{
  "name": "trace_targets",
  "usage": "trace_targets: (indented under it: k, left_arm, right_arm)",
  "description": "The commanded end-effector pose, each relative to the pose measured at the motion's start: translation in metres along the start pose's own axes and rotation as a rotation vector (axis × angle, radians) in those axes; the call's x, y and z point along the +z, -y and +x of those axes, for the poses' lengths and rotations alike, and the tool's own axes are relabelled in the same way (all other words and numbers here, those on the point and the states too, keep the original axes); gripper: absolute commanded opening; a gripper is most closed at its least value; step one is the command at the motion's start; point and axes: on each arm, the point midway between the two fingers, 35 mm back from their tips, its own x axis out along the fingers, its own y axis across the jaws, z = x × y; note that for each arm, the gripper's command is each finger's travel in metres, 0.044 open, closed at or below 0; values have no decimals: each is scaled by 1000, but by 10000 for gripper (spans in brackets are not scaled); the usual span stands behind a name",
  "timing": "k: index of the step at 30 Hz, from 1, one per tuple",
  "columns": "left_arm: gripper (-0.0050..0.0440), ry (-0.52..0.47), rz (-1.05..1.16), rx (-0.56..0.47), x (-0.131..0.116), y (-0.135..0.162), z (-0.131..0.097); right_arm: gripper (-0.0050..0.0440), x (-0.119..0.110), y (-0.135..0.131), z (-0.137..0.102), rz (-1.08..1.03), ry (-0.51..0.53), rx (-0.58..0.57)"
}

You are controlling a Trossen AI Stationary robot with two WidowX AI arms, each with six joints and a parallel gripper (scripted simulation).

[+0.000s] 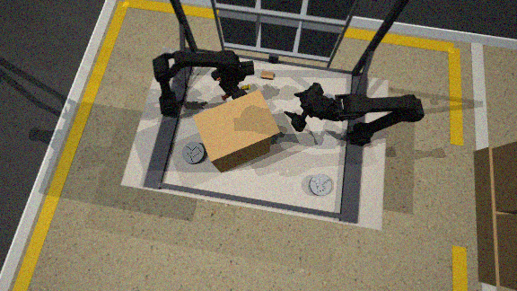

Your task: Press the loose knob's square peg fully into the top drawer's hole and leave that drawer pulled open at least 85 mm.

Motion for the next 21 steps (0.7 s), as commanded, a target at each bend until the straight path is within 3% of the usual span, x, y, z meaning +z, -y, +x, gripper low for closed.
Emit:
trace_targets:
  k: [1, 12, 15, 17, 19, 21]
  left_arm:
    - [400, 25, 10, 1, 8, 1, -5]
    - [400, 25, 10, 1, 8, 1, -5]
    - [328, 21, 3, 3, 4, 3, -1]
    - [328, 21, 3, 3, 4, 3, -1]
    - [290, 32, 2, 12, 5, 6, 4]
    - [290, 45, -2, 25, 5, 9, 11]
  right_arm:
    - [15, -1, 0, -31, -17, 10, -10]
    - [15, 16, -30, -40, -510, -83, -19]
    - [15, 21, -38, -40, -646, -105, -22]
    - [15, 21, -38, -40, -646, -105, -22]
    - [15, 24, -44, -40, -742, -121, -24]
    - [15, 27, -51, -40, -846, -137, -27]
